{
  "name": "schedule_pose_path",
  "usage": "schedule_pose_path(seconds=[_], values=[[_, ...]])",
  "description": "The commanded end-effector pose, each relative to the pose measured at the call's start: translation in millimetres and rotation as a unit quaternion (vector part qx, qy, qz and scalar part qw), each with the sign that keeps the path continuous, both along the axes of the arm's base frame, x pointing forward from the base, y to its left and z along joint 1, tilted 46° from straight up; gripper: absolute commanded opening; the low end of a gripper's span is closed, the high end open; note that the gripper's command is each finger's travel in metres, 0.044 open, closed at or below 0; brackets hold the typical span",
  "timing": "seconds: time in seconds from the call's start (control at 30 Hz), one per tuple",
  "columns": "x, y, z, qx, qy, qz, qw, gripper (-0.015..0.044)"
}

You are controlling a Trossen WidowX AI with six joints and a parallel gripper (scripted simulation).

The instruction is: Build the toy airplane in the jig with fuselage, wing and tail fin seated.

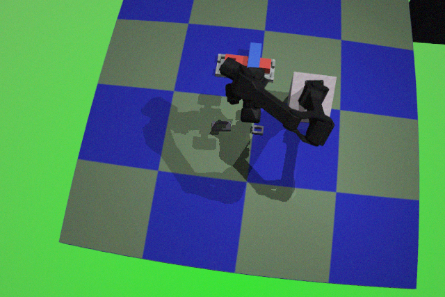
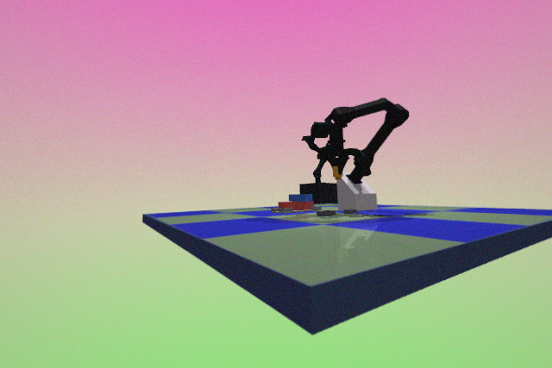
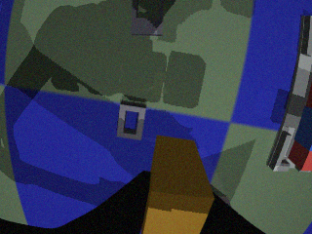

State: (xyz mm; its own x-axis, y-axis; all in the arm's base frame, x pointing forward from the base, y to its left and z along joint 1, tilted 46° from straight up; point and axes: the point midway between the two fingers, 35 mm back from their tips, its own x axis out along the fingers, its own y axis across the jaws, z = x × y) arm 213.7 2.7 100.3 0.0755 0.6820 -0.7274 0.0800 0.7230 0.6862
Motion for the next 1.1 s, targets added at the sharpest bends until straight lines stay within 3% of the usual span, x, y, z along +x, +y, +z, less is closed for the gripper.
schedule_pose_path(seconds=[0.0, 1.07], values=[[8.2, -8.2, -5.0, -0.003, 0.0, 0.0, 1.0, 0.0], [56.6, -62.2, -59.4, -0.001, 0.007, -0.011, 1.0, 0.0]])
